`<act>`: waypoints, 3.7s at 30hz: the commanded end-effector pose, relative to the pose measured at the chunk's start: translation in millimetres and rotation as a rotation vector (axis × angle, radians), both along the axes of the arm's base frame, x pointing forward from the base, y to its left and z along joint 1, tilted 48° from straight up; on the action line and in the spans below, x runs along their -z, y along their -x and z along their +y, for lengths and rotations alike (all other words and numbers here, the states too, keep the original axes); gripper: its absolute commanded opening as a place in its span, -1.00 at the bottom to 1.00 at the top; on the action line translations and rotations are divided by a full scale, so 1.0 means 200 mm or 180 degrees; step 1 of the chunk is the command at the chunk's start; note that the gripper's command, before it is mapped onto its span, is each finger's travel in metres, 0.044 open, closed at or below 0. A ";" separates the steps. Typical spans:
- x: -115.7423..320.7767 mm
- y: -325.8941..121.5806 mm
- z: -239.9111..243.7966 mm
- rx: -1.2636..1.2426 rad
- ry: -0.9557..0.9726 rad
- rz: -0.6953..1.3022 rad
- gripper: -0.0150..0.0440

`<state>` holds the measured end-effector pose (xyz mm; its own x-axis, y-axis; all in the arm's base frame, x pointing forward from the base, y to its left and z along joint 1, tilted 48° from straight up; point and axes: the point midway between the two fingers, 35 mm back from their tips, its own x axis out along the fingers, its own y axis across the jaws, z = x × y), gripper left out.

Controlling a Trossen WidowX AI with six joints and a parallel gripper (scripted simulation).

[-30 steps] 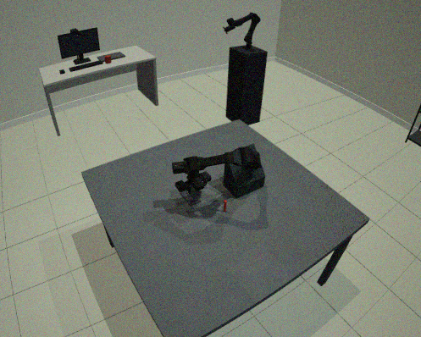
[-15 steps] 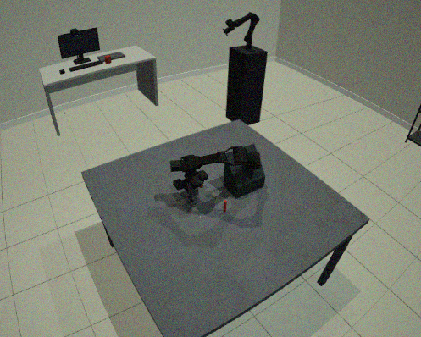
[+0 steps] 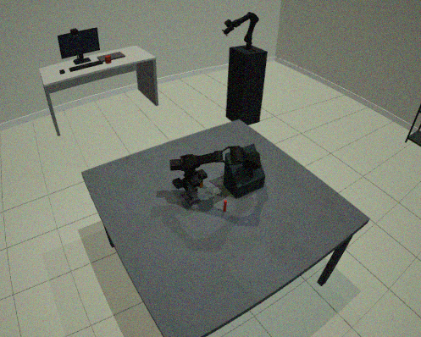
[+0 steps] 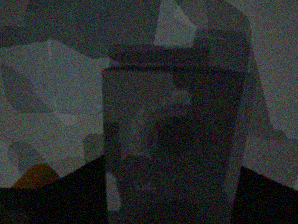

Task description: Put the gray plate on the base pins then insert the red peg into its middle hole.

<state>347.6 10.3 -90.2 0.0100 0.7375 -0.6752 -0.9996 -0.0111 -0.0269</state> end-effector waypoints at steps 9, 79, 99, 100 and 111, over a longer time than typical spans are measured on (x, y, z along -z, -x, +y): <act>0.00 0.00 -0.01 -0.0008 0.0016 -0.0008 -0.49; 0.13 0.00 0.13 -0.0024 0.0015 -0.0016 1.00; -0.31 0.01 -0.29 0.0265 0.0029 0.0289 1.00; -0.35 0.01 -0.26 0.0451 0.0030 0.0489 1.00; -0.67 0.17 -0.01 0.2497 0.0010 0.2686 1.00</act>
